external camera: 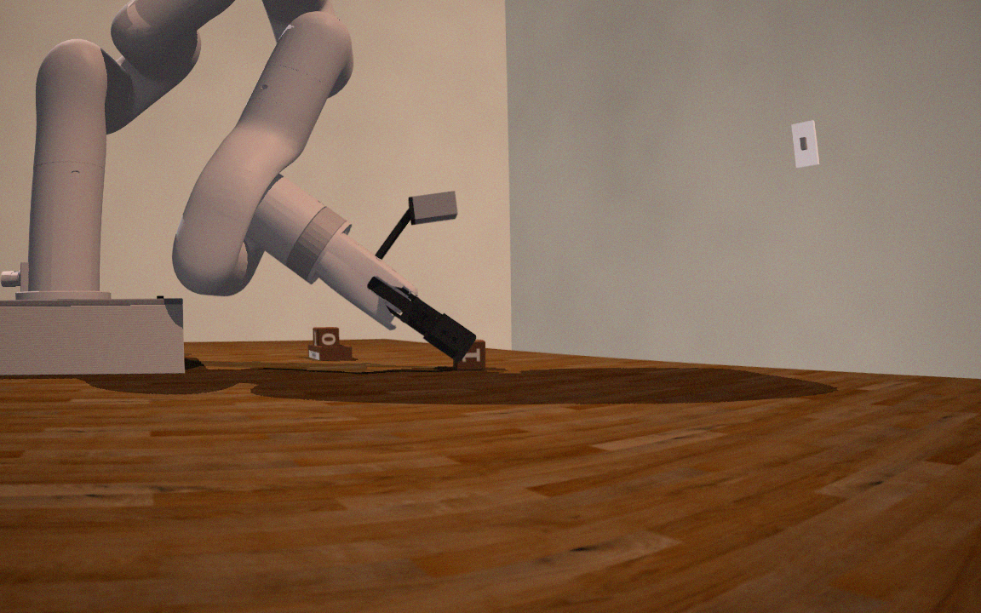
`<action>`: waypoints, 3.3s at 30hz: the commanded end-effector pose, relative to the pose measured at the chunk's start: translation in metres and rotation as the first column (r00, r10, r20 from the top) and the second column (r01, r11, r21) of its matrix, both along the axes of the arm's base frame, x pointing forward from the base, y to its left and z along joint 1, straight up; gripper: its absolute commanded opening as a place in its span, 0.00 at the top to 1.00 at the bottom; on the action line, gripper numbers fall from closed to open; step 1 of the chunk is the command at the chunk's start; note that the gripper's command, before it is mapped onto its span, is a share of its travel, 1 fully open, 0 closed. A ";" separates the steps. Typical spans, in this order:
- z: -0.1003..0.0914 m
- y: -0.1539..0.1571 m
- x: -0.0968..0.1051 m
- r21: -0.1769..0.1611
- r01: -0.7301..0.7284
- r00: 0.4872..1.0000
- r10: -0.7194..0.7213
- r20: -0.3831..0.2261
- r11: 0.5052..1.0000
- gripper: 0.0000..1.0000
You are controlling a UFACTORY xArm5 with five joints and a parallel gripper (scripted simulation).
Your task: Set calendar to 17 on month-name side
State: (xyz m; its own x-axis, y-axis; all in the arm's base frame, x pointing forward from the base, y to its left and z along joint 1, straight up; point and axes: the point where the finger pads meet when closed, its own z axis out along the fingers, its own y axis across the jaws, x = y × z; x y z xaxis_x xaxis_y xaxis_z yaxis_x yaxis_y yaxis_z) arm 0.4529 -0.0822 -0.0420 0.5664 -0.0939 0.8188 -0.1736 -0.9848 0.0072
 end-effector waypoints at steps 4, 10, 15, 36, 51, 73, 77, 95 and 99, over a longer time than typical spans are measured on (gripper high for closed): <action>-0.004 0.000 0.001 0.000 0.000 1.000 0.000 0.003 1.000 0.53; -0.005 0.000 0.001 0.000 0.000 1.000 0.000 0.003 1.000 0.53; -0.005 0.000 0.001 0.000 0.000 1.000 0.000 0.003 1.000 0.53; -0.005 0.000 0.001 0.000 0.000 1.000 0.000 0.003 1.000 0.53; -0.005 0.000 0.001 0.000 0.000 1.000 0.000 0.003 1.000 0.73; -0.005 0.000 0.001 0.000 0.000 1.000 0.000 0.003 1.000 0.73; -0.005 0.000 0.001 0.000 0.000 1.000 0.000 0.003 1.000 0.73; 0.026 0.000 0.001 -0.001 0.000 1.000 0.000 0.003 1.000 0.73; 0.043 0.000 0.001 -0.001 0.000 1.000 0.000 0.003 1.000 0.73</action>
State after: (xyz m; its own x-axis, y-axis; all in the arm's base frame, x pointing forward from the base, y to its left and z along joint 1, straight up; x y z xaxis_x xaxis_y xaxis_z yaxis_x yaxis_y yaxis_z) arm 0.4531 -0.0824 -0.0213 0.5633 -0.0933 0.8209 -0.1739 -0.9847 0.0074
